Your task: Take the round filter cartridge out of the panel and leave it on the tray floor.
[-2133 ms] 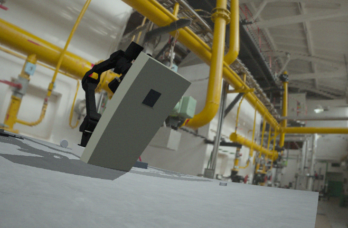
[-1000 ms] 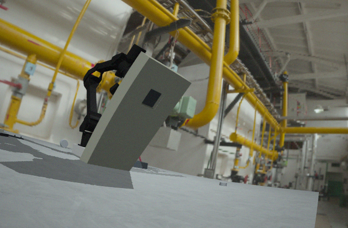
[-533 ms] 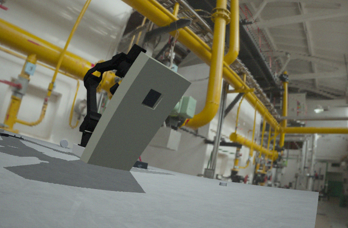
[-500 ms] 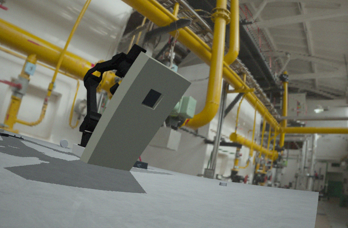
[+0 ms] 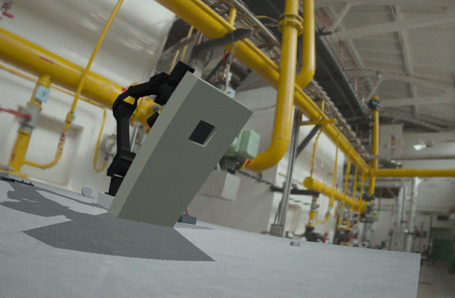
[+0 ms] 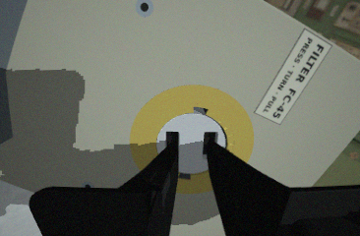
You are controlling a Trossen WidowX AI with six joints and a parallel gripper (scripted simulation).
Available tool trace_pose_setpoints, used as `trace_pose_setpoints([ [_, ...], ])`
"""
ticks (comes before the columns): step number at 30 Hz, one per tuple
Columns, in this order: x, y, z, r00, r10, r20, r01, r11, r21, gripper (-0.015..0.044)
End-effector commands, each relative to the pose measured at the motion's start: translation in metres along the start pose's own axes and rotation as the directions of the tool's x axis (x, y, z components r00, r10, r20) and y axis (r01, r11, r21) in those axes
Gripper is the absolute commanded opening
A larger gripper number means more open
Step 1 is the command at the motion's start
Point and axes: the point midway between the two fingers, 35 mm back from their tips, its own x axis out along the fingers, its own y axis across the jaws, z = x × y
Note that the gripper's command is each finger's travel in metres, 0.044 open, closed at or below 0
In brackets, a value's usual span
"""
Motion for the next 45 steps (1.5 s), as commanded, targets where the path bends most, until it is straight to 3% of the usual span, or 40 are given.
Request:
trace_pose_setpoints([
  [1,0.000,-0.001,0.000,1.000,-0.006,0.001,0.006,1.000,-0.002,0.0090],
  [45,0.012,0.001,0.001,1.000,-0.007,0.001,0.007,1.000,-0.002,0.0090],
])
